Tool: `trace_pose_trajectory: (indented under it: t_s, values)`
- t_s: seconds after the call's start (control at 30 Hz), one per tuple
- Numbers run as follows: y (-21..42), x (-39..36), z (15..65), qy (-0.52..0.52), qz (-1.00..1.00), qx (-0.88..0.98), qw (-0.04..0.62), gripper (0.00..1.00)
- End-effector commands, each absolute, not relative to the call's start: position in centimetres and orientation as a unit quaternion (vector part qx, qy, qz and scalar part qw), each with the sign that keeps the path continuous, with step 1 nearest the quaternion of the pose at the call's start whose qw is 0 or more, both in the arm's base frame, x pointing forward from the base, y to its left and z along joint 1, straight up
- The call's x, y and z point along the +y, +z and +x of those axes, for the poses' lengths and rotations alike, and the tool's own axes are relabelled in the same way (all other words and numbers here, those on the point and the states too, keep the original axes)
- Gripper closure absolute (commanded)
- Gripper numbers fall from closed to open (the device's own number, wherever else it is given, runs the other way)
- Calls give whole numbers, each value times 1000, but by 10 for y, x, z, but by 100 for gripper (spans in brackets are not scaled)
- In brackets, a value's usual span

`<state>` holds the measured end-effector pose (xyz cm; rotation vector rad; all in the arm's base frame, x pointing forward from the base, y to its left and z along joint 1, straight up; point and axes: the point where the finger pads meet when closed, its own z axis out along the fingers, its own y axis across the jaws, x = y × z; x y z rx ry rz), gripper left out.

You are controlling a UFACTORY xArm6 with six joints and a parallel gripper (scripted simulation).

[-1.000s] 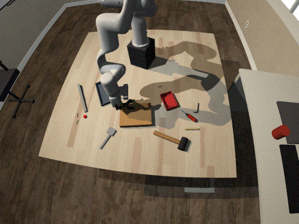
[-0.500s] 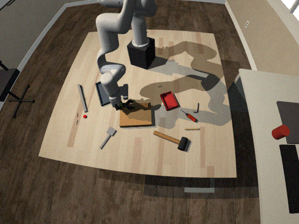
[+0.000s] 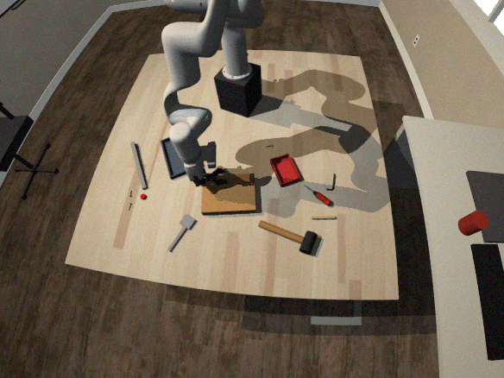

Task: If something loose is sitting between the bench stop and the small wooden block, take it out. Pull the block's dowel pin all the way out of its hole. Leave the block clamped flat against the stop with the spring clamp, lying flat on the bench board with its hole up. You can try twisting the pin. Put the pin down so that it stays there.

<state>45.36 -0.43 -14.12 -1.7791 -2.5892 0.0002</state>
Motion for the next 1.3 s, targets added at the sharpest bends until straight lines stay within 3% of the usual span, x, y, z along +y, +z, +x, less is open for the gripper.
trace_pose_trajectory:
  t_s: [0.0, 1.27]
  values:
    - [-140, -4, 455, -1, -566, -824, -2, 62]
    - [-140, -4, 455, -1, -566, -824, -2, 52]
